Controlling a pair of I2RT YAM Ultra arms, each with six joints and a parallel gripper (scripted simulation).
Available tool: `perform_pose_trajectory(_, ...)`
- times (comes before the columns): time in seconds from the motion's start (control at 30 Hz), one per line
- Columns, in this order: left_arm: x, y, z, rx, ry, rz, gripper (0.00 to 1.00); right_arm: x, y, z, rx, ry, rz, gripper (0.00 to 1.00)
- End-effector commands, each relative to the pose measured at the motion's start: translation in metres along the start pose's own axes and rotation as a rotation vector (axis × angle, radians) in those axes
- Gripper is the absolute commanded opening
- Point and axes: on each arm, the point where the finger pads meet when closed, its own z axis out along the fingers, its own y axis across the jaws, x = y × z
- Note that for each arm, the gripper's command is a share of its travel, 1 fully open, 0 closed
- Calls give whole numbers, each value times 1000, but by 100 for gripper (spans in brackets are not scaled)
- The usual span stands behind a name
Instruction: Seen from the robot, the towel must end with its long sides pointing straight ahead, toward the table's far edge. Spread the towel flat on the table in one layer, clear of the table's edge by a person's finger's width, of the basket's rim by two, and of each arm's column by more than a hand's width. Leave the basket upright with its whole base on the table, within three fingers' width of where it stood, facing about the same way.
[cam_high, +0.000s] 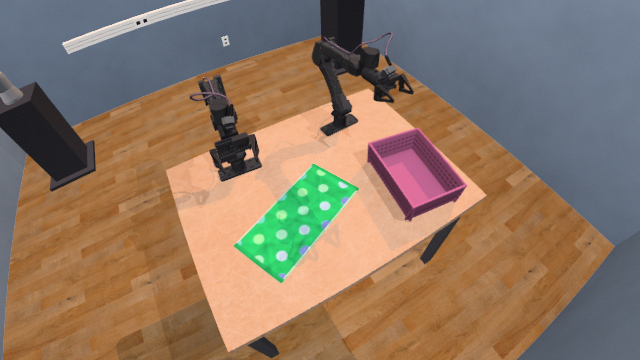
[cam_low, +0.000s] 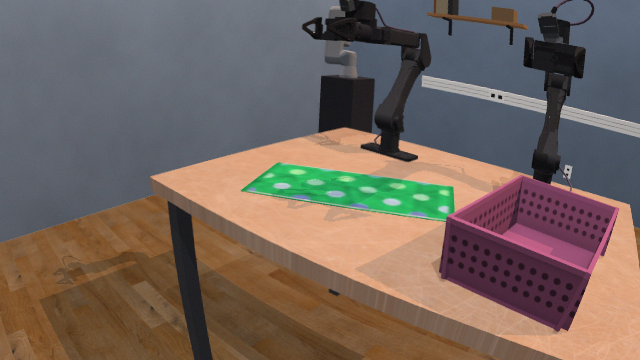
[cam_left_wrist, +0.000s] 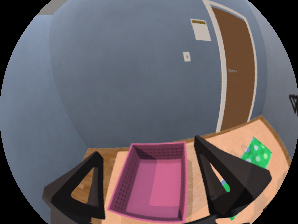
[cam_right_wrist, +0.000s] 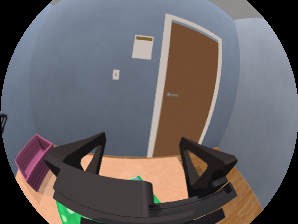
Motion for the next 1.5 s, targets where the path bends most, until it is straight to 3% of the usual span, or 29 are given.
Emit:
perform_pose_trajectory(0.0, -10, 3, 4, -19, -17, 9, 100, -3, 2, -1, -7, 1, 5, 100)
perform_pose_trajectory(0.03, -5, 2, 0, -10, -12, 3, 100, -3, 2, -1, -7, 1, 5, 100)
perform_pose_trajectory(0.07, 1, -4, 4, -15, 30, -11, 34, -11, 8, -11, -16, 5, -10, 34)
perform_pose_trajectory(0.4, 75, -45, 1, -73, 351, -74, 34, 56, 61, -37, -100, 352, -86, 34)
perform_pose_trajectory(0.47, 75, -45, 1, -73, 351, -74, 34, 56, 61, -37, -100, 352, -86, 34)
perform_pose_trajectory(0.97, 186, -108, -2, -144, 838, -175, 34, 139, 139, -91, -225, 815, -220, 34)
perform_pose_trajectory(1.03, 186, -108, -2, -144, 838, -175, 34, 139, 139, -91, -225, 815, -220, 34)
perform_pose_trajectory(1.47, 282, -159, -5, -223, 1258, -261, 34, 212, 208, -140, -347, 1226, -329, 34)
